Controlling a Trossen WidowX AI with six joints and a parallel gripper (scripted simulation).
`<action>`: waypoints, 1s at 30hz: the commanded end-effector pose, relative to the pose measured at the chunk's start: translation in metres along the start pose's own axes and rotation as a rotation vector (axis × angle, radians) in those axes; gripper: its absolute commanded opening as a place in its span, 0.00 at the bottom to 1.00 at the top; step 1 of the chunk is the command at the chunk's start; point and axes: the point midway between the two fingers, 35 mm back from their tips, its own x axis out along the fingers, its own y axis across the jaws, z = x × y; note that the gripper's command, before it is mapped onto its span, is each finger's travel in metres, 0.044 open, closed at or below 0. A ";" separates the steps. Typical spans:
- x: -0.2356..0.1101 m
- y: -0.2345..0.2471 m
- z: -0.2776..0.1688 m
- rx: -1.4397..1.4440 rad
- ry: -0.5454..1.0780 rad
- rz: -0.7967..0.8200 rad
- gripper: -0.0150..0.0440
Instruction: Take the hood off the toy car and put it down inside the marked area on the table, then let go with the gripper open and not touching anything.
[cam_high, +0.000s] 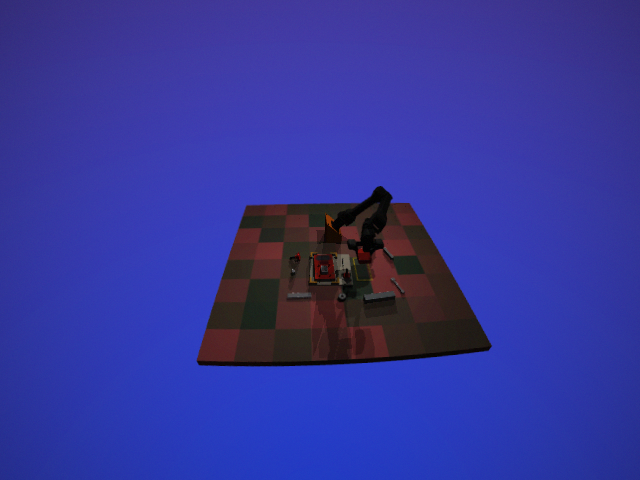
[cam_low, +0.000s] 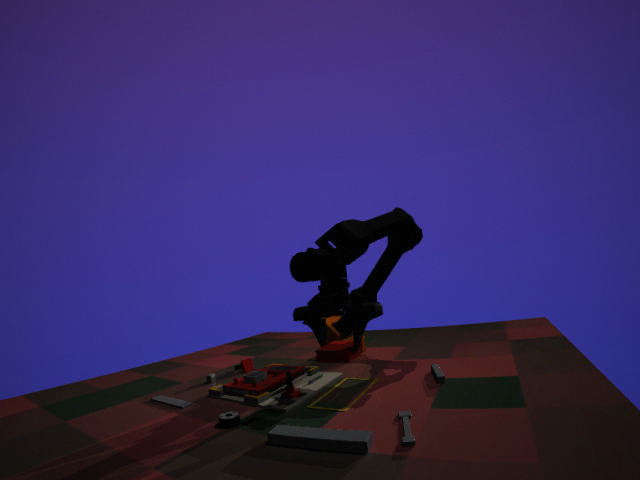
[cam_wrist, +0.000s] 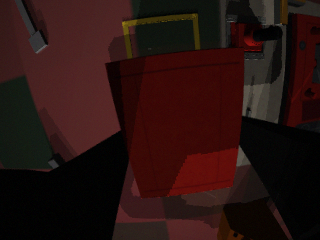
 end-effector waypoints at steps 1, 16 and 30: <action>0.004 0.001 0.000 0.002 0.002 0.004 0.25; 0.017 0.001 0.000 0.002 0.002 0.004 0.25; 0.028 0.001 0.000 0.002 0.002 0.004 0.25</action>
